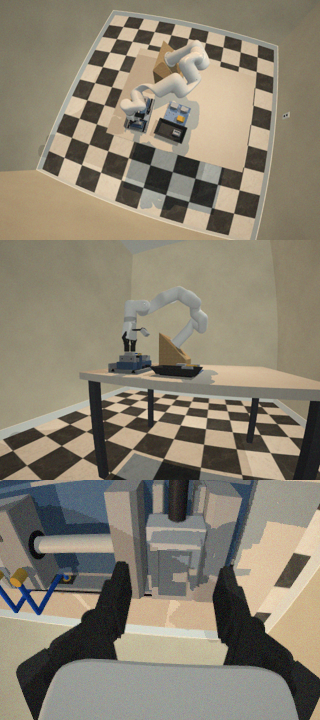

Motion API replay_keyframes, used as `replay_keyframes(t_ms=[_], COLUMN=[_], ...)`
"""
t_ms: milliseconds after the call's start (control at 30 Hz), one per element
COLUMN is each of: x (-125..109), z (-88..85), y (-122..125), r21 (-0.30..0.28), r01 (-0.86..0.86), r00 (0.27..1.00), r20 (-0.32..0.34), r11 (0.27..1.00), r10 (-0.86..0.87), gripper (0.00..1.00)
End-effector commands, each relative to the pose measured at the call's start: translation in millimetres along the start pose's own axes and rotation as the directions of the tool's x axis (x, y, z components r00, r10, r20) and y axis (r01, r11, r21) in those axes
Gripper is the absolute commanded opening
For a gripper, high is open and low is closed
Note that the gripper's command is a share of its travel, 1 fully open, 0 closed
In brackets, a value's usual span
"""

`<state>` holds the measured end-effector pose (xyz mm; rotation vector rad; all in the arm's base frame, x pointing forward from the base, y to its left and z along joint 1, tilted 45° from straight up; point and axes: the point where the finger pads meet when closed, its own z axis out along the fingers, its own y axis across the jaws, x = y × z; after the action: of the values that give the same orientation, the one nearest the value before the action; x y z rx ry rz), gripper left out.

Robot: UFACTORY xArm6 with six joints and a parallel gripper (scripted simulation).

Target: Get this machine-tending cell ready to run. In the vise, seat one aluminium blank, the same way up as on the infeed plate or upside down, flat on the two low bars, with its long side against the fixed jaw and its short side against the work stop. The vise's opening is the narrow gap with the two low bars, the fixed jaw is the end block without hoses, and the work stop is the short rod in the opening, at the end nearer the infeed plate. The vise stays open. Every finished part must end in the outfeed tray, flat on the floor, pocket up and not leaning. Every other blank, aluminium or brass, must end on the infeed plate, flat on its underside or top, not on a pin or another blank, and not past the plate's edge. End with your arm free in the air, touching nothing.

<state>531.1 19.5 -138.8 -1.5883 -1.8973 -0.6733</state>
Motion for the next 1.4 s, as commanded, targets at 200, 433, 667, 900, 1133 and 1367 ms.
replay_keyframes(t_ms=[200, 433, 667, 900, 1133, 1367], x=[-0.3, -0.3, -0.3, -0.3, -0.3, -0.3], z=[-0.7, 1.6, 4.5, 6.5, 9.0, 10.2], y=[1.5, 1.5, 1.5, 1.5, 1.5, 1.5], r21=[-0.004, -0.004, -0.004, -0.004, -0.004, -0.004], r01=[0.001, 0.001, 0.001, 0.001, 0.001, 0.001], r00=[1.0, 1.0, 1.0, 1.0, 1.0, 1.0], r20=[0.002, 0.002, 0.002, 0.002, 0.002, 0.002], r11=[1.0, 1.0, 1.0, 1.0, 1.0, 1.0], r10=[-0.001, -0.001, -0.001, -0.001, -0.001, -0.001], gripper=[0.69, 0.69, 0.69, 0.69, 0.69, 0.69])
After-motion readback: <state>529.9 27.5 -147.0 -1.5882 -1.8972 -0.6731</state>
